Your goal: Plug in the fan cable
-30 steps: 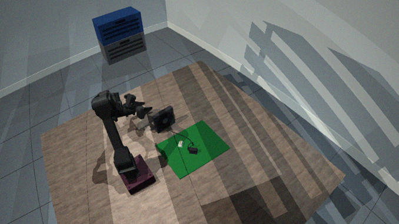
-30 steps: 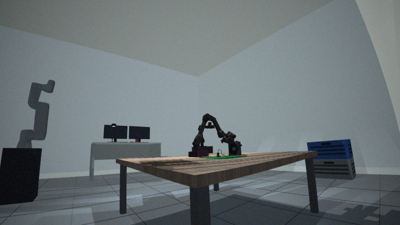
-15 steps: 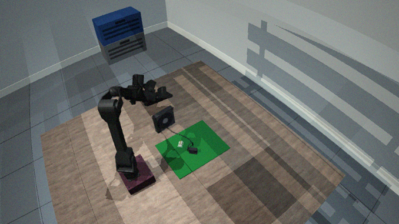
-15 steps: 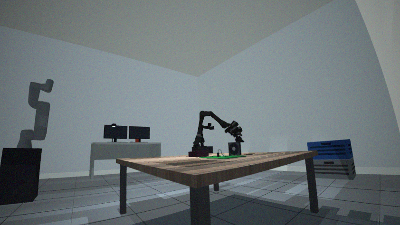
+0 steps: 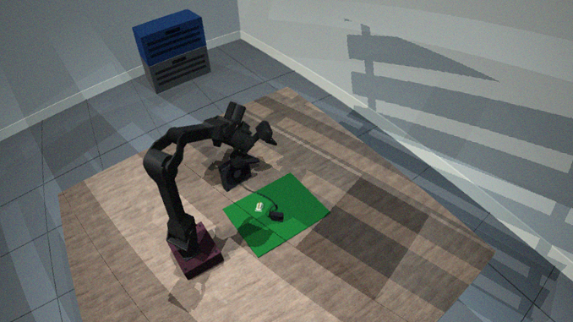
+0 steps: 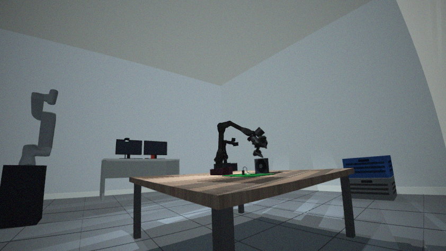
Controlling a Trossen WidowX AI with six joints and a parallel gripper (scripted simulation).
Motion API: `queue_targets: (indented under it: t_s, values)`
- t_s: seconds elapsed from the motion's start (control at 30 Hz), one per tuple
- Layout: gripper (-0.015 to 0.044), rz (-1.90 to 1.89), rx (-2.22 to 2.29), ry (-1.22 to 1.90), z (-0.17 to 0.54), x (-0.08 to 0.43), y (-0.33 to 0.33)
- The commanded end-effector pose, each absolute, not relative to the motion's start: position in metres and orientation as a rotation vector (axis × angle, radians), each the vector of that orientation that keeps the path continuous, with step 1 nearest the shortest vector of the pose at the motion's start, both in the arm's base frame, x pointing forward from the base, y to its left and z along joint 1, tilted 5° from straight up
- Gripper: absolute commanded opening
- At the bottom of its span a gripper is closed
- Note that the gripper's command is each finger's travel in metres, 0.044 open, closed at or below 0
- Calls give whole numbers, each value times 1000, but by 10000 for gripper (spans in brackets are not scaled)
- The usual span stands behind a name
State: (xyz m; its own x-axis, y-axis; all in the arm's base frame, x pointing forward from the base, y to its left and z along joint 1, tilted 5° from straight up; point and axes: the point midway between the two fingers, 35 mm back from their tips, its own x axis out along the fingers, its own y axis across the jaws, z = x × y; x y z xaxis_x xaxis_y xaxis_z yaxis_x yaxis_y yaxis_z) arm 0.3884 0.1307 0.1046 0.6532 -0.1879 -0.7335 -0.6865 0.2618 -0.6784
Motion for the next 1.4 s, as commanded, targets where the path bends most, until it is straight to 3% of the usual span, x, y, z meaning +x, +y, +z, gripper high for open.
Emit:
queue_targets:
  t_s: [0.0, 0.57, 1.1, 1.37]
  values:
    - [440, 725, -1643, 976, 97, 376, 67]
    - [440, 1571, -1984, 925, 92, 318, -23]
    - [440, 1579, -1985, 922, 92, 317, -24]
    - [440, 1579, -1985, 922, 32, 315, -27]
